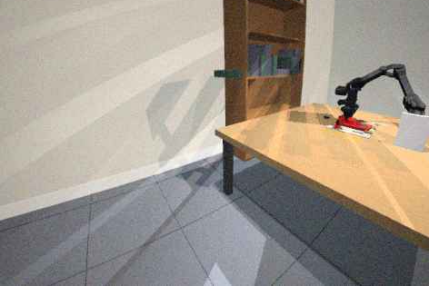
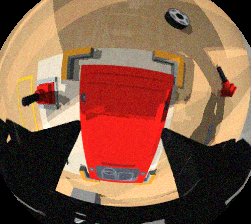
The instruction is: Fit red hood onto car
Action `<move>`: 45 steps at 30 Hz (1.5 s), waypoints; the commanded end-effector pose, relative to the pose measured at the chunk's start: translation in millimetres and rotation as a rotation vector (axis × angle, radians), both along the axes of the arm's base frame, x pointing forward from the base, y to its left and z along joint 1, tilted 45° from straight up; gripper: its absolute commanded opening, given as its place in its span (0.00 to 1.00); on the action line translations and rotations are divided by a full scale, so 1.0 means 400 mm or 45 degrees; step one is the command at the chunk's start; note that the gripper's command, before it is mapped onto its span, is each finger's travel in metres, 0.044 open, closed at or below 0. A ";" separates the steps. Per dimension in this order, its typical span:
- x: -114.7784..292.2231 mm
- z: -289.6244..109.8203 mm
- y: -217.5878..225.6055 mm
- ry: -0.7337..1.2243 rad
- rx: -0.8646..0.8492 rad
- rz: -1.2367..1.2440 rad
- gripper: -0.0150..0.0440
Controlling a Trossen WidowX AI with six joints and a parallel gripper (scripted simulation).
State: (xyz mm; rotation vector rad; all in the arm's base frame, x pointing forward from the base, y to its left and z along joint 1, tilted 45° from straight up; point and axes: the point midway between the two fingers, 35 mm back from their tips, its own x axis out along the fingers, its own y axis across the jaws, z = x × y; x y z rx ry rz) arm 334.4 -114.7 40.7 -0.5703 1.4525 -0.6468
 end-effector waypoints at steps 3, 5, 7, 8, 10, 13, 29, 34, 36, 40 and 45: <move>0.012 0.071 0.075 -0.013 0.000 -0.002 1.00; 0.009 0.105 0.108 -0.010 -0.004 -0.005 1.00; 0.007 0.118 0.120 -0.009 -0.006 -0.006 1.00; 0.007 0.118 0.120 -0.009 -0.006 -0.006 1.00; 0.007 0.118 0.120 -0.009 -0.006 -0.006 1.00; 0.007 0.118 0.120 -0.009 -0.006 -0.006 1.00; 0.007 0.118 0.120 -0.009 -0.006 -0.006 1.00; 0.007 0.118 0.120 -0.009 -0.006 -0.006 1.00; 0.007 0.118 0.120 -0.009 -0.006 -0.006 1.00; 0.007 0.118 0.120 -0.009 -0.006 -0.006 1.00; 0.007 0.118 0.120 -0.009 -0.006 -0.006 1.00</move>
